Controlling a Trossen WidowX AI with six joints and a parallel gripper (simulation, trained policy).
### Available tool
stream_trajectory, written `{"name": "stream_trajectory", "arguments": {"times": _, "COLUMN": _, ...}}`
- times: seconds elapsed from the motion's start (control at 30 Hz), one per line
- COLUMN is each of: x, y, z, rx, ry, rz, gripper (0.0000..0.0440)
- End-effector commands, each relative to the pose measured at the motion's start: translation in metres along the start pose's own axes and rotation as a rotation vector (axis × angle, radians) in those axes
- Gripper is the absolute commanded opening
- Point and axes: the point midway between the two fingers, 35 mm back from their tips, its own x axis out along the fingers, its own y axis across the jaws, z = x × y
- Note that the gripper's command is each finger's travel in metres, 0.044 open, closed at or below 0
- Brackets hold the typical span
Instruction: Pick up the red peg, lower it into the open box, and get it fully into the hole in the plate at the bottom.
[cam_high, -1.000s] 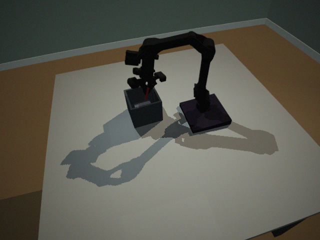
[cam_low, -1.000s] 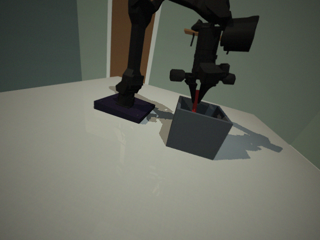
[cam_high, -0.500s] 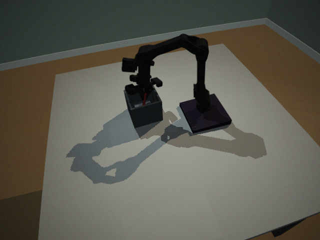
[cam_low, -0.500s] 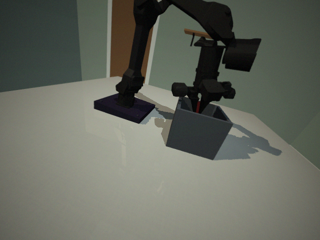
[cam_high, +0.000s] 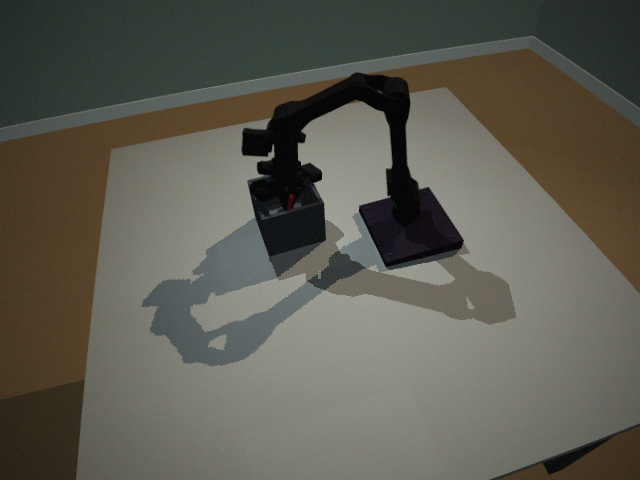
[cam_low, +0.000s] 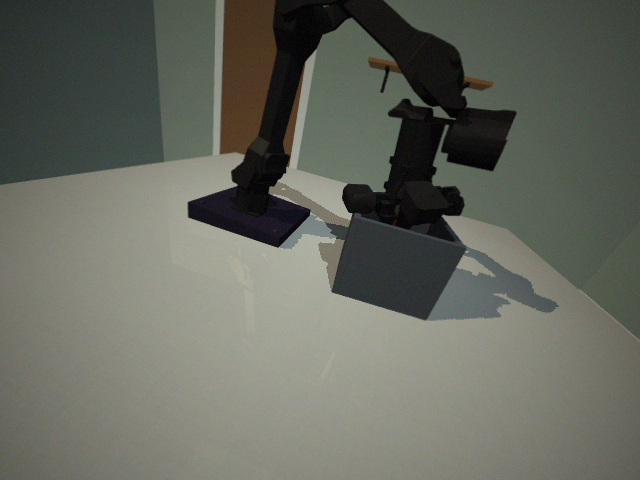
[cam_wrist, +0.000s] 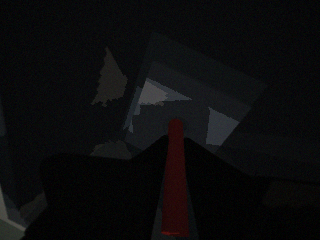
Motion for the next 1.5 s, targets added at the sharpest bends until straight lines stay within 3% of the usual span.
{"name": "stream_trajectory", "arguments": {"times": 0.0, "x": 0.018, "y": 0.000, "z": -0.003, "rx": -0.036, "ry": 0.033, "rz": -0.006, "gripper": 0.0000}}
{"name": "stream_trajectory", "arguments": {"times": 0.57, "x": 0.050, "y": -0.016, "z": -0.013, "rx": -0.105, "ry": 0.082, "rz": -0.071, "gripper": 0.0059}}
{"name": "stream_trajectory", "arguments": {"times": 0.67, "x": 0.054, "y": -0.019, "z": -0.015, "rx": -0.113, "ry": 0.090, "rz": -0.081, "gripper": 0.0077}}
{"name": "stream_trajectory", "arguments": {"times": 0.77, "x": 0.058, "y": -0.021, "z": -0.016, "rx": -0.112, "ry": 0.104, "rz": -0.088, "gripper": 0.0139}}
{"name": "stream_trajectory", "arguments": {"times": 1.47, "x": 0.041, "y": -0.007, "z": 0.008, "rx": -0.077, "ry": 0.166, "rz": -0.005, "gripper": 0.0154}}
